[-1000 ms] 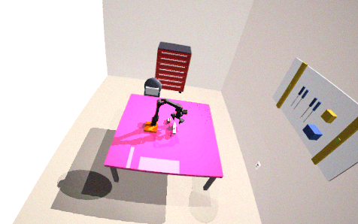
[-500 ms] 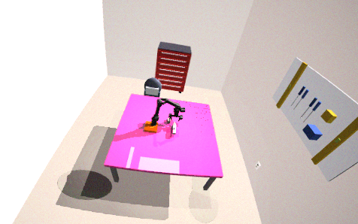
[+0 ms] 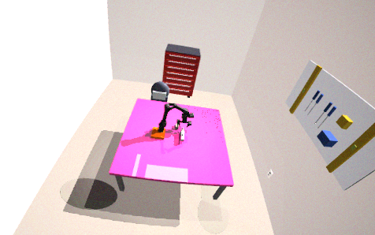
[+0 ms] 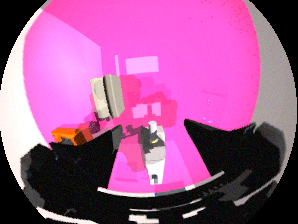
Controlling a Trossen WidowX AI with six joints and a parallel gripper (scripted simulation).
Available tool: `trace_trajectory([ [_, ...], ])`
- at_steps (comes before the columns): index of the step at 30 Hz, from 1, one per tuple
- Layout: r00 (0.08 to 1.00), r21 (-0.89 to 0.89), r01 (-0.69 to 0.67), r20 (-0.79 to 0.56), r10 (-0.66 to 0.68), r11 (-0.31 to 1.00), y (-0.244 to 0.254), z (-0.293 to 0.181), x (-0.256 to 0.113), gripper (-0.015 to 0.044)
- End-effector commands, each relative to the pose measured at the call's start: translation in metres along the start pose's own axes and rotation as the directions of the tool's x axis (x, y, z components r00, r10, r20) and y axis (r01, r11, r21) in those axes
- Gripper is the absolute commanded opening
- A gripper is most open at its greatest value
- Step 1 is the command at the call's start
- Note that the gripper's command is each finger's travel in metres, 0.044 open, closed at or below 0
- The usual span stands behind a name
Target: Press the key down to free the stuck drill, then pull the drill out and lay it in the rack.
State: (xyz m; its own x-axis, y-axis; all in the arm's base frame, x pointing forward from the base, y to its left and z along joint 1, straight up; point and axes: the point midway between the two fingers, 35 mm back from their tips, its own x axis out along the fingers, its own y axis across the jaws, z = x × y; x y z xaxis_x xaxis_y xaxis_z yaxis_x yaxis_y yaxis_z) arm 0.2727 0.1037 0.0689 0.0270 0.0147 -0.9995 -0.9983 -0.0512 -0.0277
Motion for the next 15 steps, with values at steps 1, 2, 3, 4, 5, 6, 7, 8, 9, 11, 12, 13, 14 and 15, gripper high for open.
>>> trace_trajectory([
  [1, 1.0, -0.004, -0.002, -0.001, 0.002, 1.0, 0.0, -0.002, 0.007, 0.044],
  [2, 1.0, -0.004, -0.002, -0.001, 0.002, 1.0, 0.0, -0.002, 0.009, 0.044],
  [3, 1.0, -0.004, -0.002, -0.001, 0.002, 1.0, 0.0, -0.003, 0.01, 0.044],
  [4, 1.0, -0.004, -0.002, -0.001, 0.002, 1.0, 0.0, -0.003, 0.012, 0.044],
  [5, 1.0, -0.004, -0.002, -0.001, 0.002, 1.0, 0.0, -0.004, 0.013, 0.044],
  [6, 1.0, -0.004, -0.002, -0.001, 0.002, 1.0, 0.0, -0.004, 0.015, 0.044],
  [7, 1.0, -0.004, -0.002, -0.001, 0.002, 1.0, 0.0, -0.005, 0.017, 0.044],
  [8, 1.0, -0.004, -0.002, -0.002, 0.002, 1.0, 0.0, -0.005, 0.018, 0.044],
  [9, 1.0, -0.004, -0.002, -0.002, 0.002, 1.0, 0.0, -0.005, 0.02, 0.044],
  [11, 1.0, -0.004, -0.002, -0.002, 0.002, 1.0, 0.0, -0.006, 0.023, 0.044],
  [12, 1.0, -0.004, -0.002, -0.002, 0.002, 1.0, 0.0, -0.007, 0.025, 0.044],
  [13, 1.0, -0.004, -0.002, -0.002, 0.002, 1.0, 0.0, -0.007, 0.026, 0.044],
  [14, 1.0, -0.004, -0.002, -0.002, 0.002, 1.0, 0.0, -0.008, 0.028, 0.044],
  [15, 1.0, -0.004, -0.002, -0.002, 0.002, 1.0, 0.0, -0.008, 0.029, 0.044],
])
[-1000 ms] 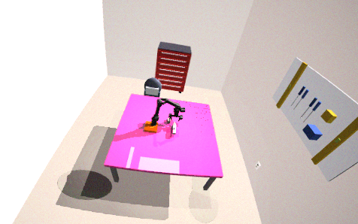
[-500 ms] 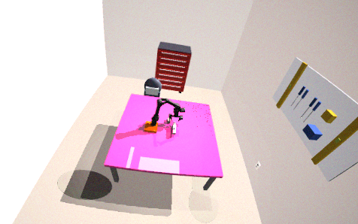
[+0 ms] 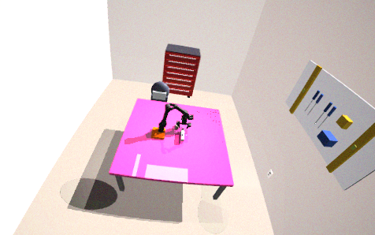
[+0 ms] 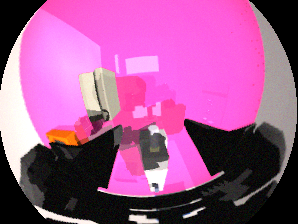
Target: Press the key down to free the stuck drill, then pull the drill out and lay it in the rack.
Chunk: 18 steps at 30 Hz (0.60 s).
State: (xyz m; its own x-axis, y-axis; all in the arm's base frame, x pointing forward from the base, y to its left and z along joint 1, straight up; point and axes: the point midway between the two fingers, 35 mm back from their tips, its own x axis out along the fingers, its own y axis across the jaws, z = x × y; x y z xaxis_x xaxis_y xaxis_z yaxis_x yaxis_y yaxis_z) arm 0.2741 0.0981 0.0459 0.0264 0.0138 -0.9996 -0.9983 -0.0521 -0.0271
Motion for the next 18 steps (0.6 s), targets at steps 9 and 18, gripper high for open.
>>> trace_trajectory([
  [9, 1.0, -0.003, -0.002, -0.001, 0.002, 1.0, 0.002, -0.006, 0.02, 0.044],
  [18, 1.0, 0.001, -0.002, -0.001, 0.002, 1.0, 0.002, -0.007, 0.021, 0.0335],
])
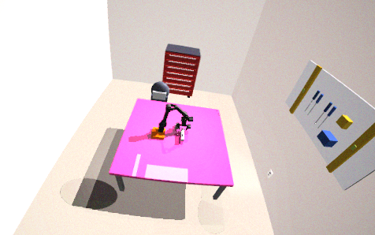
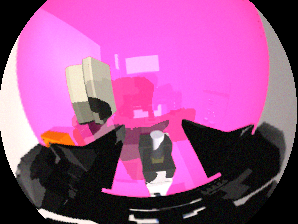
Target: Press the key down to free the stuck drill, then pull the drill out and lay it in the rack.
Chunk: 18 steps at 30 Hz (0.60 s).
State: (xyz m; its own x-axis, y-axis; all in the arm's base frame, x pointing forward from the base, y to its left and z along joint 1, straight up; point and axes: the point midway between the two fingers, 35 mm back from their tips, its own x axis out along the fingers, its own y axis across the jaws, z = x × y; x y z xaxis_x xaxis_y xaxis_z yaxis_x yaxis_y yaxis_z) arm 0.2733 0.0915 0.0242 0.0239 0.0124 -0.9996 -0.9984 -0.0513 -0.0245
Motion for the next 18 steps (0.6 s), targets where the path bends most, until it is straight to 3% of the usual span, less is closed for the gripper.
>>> trace_trajectory([
  [1, 1.0, 0.0, 0.0, 0.0, 0.0, 1.0, -0.0001, 0.0003, -0.0005, 0.0309],
  [13, 1.0, 0.0, 0.0, 0.0, 0.0, 1.0, -0.0001, 0.0003, -0.0005, 0.0],
  [18, 1.0, 0.0, 0.0, 0.0, 0.0, 1.0, -0.0001, 0.0003, -0.0005, 0.0],
])
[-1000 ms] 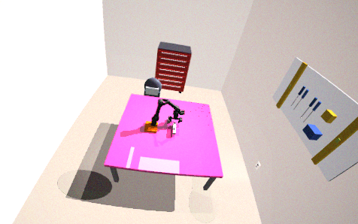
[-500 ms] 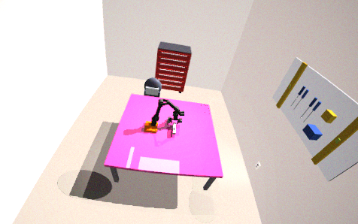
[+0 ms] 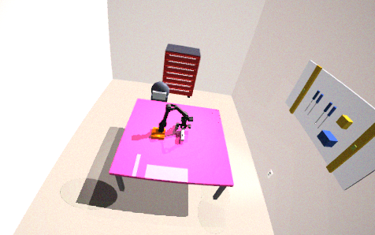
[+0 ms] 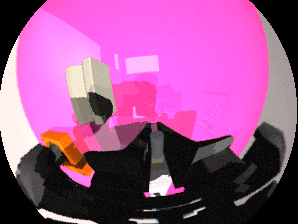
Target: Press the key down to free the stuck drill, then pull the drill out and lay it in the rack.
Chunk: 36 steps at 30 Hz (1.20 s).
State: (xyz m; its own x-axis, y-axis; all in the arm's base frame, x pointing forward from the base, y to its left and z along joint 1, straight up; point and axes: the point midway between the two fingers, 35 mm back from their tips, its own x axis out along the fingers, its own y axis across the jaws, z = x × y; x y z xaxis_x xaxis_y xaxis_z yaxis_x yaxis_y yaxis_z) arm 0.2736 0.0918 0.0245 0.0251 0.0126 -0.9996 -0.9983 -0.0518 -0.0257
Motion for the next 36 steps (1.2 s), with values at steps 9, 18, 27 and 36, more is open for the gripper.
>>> trace_trajectory([
  [9, 1.0, -0.004, -0.001, 0.001, 0.001, 1.0, 0.0, 0.009, 0.0, 0.0],
  [18, 1.0, -0.004, -0.001, 0.002, 0.001, 1.0, 0.0, 0.021, 0.0, 0.0],
  [27, 1.0, -0.004, -0.001, 0.003, 0.001, 1.0, 0.0, 0.034, 0.0, 0.0],
  [36, 1.0, -0.004, -0.001, 0.004, 0.001, 1.0, 0.0, 0.048, 0.0, 0.0],
])
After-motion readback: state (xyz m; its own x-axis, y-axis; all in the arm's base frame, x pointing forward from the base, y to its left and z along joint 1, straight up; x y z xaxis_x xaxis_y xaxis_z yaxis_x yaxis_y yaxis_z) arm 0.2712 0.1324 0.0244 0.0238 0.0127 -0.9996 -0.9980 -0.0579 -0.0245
